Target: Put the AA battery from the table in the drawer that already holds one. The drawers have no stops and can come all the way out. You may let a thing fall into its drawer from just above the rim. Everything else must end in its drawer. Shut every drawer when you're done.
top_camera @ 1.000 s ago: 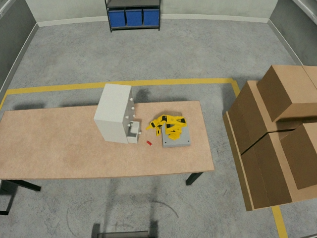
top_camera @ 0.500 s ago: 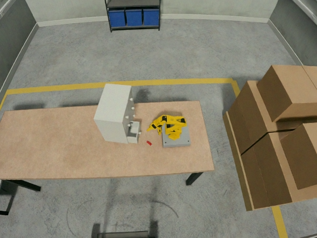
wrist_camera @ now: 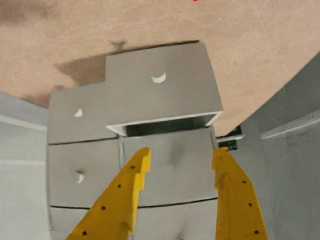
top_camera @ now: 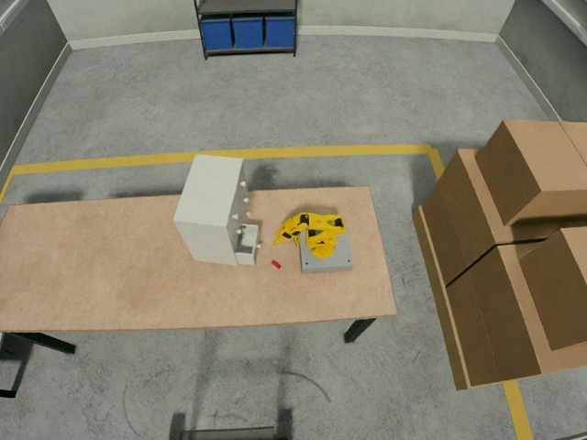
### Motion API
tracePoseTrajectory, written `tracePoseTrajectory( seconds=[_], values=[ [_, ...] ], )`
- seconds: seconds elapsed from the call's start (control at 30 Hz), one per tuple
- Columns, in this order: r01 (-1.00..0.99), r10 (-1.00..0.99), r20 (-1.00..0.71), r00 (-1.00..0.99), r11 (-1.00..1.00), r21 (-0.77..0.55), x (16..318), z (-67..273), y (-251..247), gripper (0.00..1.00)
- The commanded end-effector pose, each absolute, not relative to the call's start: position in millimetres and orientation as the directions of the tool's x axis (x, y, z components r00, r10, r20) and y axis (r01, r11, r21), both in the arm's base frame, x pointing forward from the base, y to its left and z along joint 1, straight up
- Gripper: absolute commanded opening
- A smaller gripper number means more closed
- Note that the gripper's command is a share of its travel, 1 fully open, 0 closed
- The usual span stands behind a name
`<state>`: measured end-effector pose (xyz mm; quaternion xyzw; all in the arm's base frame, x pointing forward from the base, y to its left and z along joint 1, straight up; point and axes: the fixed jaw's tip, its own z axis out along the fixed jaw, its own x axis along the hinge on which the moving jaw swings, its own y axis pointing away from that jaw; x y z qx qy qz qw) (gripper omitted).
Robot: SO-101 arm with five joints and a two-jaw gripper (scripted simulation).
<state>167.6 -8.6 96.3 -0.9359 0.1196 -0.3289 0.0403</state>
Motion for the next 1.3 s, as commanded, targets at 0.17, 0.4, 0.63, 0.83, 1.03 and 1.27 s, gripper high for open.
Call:
tracePoseTrajectory(
  seconds=[0.17, 0.4, 0.63, 0.83, 1.03, 1.27],
  values=[
    [-0.050, -0.071, 0.638, 0.767, -0.997, -0.051, 169.9, 99.8, -6.3, 0.21],
    [-0.016, -0.028, 0.640, 0.768, -1.000, -0.024, 170.1, 100.0, -6.0, 0.21],
    [-0.016, -0.028, 0.640, 0.768, -1.000, -0.024, 170.1, 100.0, -6.0, 0.21],
    [-0.016, -0.028, 0.640, 0.768, -1.000, -0.024, 170.1, 100.0, -6.0, 0.21],
    [-0.016, -0.028, 0.640, 0.768, -1.000, -0.024, 170.1, 100.0, -6.0, 0.21],
    [-0.016, -0.028, 0.640, 0.768, -1.000, -0.024, 170.1, 100.0, -6.0, 0.21]
  ],
)
